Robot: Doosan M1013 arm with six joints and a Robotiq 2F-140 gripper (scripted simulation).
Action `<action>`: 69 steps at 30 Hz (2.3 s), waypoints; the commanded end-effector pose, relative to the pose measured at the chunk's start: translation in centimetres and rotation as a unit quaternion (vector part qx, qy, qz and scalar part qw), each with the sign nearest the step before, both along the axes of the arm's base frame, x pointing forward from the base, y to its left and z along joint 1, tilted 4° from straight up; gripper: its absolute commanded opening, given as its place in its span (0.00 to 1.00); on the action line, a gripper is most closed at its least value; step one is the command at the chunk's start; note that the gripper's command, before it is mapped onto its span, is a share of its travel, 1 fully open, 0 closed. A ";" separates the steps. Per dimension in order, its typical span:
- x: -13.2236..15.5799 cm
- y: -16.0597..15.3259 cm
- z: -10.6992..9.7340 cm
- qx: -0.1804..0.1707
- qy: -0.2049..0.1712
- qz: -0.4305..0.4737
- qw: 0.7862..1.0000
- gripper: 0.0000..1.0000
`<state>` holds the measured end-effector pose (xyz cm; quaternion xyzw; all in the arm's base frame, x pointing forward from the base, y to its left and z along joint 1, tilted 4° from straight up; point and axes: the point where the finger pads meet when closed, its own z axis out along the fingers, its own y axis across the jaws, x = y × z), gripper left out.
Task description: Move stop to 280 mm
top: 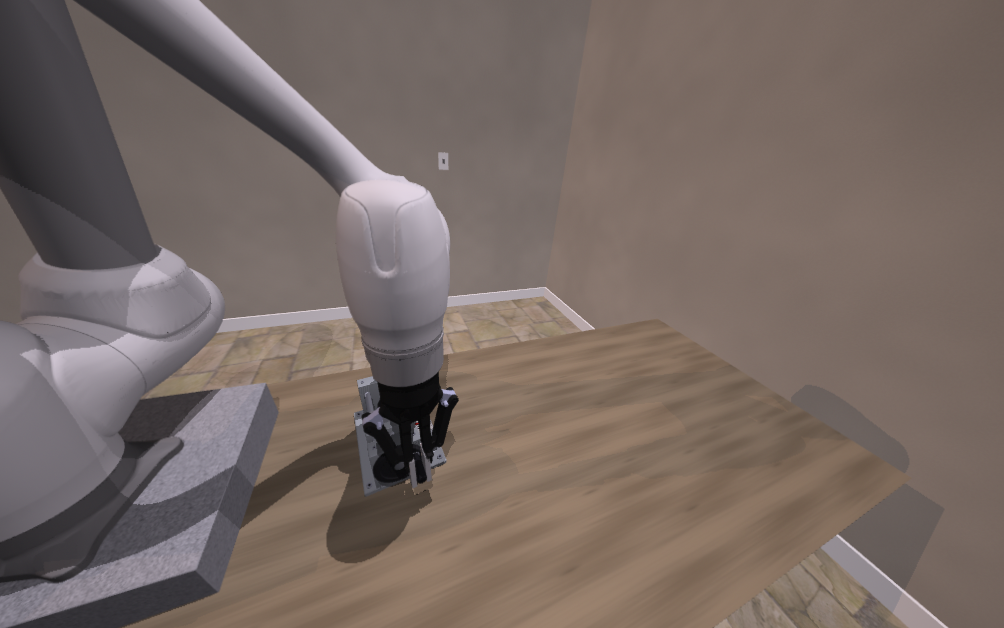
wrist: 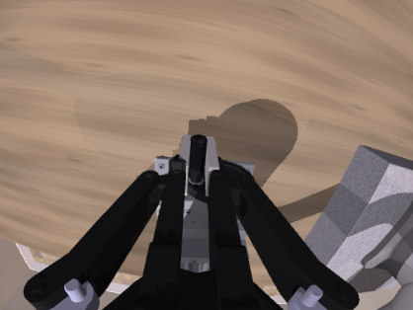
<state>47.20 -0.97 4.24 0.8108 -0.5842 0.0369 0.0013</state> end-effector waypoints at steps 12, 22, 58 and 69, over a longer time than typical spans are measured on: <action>-0.1 0.0 0.1 0.000 0.000 0.000 1.000 0.04; -0.2 0.0 0.3 0.000 0.000 0.000 1.000 0.04; -2.8 -0.8 1.5 0.000 0.000 0.000 1.000 0.04; -4.6 -1.5 0.4 0.000 0.000 0.000 1.000 0.04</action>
